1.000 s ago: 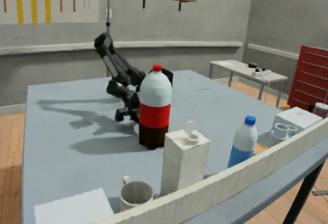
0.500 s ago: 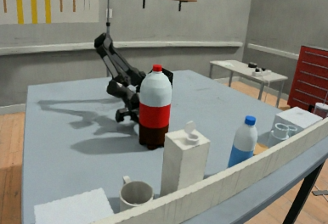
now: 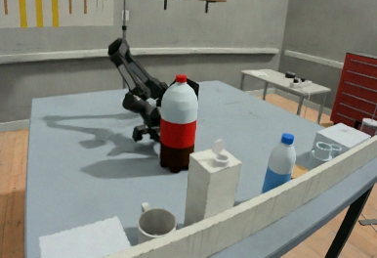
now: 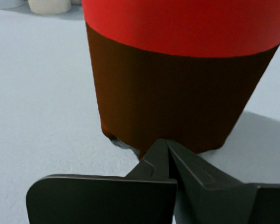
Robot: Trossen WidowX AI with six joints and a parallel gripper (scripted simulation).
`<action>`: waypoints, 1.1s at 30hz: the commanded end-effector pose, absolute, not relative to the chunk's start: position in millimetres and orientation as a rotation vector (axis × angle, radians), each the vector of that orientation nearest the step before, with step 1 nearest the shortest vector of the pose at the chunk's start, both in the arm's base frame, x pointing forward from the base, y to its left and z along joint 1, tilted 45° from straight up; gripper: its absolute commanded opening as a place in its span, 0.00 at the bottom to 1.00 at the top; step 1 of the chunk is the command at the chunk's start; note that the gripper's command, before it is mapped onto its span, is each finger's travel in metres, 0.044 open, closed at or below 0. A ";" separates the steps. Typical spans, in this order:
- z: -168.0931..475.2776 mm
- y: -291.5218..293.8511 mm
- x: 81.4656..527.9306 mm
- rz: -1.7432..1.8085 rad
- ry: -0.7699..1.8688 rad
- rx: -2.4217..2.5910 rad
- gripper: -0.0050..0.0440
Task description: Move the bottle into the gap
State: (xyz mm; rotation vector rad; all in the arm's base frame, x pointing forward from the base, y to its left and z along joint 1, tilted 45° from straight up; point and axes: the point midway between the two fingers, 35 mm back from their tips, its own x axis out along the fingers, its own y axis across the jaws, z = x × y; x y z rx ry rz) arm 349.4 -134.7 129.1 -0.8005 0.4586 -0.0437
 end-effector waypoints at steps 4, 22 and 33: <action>135.1 -136.3 354.7 -0.052 0.449 -0.805 0.00; 139.2 -141.7 366.3 -0.052 0.450 -0.806 0.00; 140.7 -141.8 369.5 -0.051 0.448 -0.806 0.00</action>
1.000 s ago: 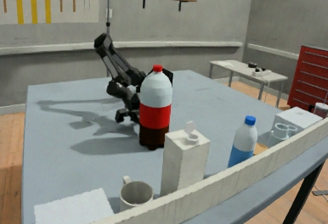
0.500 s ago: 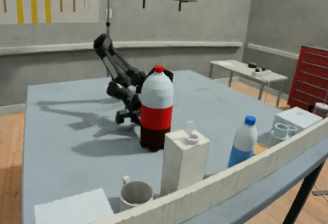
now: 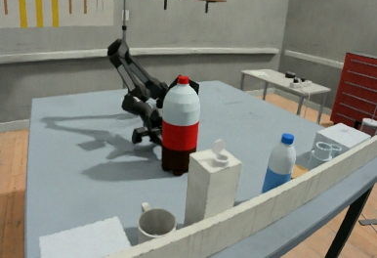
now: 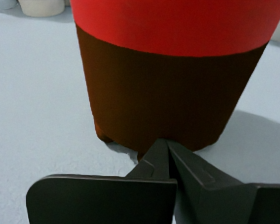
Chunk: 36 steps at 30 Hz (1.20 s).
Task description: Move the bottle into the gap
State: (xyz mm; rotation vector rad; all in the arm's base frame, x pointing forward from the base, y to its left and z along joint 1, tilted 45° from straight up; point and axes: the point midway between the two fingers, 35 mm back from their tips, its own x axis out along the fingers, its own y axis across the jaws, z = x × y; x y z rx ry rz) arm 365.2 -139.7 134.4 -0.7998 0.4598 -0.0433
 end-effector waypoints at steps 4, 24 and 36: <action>141.0 -142.1 370.4 -0.052 0.448 -0.806 0.00; 141.9 -142.6 374.3 -0.051 0.448 -0.805 0.00; 142.6 -142.8 377.3 -0.051 0.448 -0.805 0.00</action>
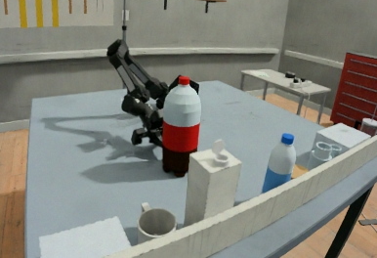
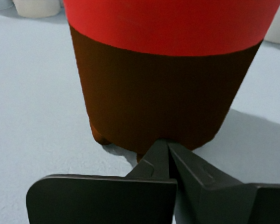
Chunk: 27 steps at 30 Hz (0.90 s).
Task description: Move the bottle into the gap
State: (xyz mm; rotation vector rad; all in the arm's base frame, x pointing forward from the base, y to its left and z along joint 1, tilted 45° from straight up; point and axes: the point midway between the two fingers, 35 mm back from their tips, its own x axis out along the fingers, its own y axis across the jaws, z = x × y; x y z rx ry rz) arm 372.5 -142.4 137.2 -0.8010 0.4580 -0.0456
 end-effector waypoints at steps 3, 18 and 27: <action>142.7 -142.9 377.7 -0.051 0.448 -0.805 0.00; 146.0 -146.8 390.6 -0.050 0.448 -0.807 0.00; 146.7 -146.9 392.6 -0.052 0.447 -0.807 0.00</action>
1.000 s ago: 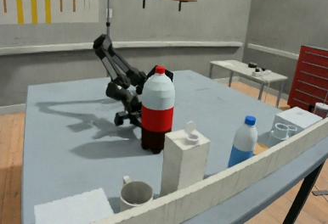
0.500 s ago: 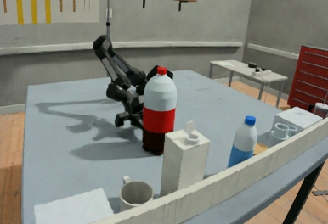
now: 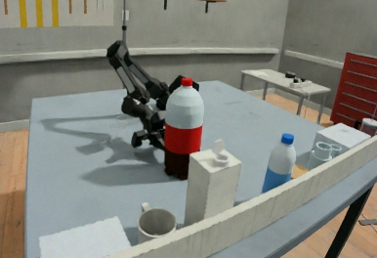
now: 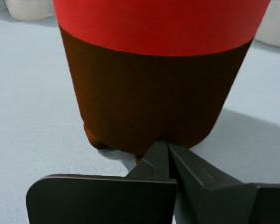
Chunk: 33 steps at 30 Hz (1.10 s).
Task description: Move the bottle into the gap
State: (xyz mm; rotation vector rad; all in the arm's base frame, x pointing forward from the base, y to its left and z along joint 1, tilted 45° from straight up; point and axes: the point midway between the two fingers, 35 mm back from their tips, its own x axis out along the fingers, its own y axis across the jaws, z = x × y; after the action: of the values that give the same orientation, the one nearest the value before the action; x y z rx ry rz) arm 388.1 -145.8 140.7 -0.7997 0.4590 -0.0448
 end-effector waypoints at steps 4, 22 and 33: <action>146.8 -146.7 393.6 -0.052 0.447 -0.807 0.00; 147.4 -146.7 397.7 -0.050 0.447 -0.805 0.00; 147.8 -147.0 399.9 -0.051 0.447 -0.805 0.00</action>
State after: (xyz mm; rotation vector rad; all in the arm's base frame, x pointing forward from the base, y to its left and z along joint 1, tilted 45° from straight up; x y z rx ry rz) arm 395.0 -147.7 142.7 -0.8013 0.4575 -0.0474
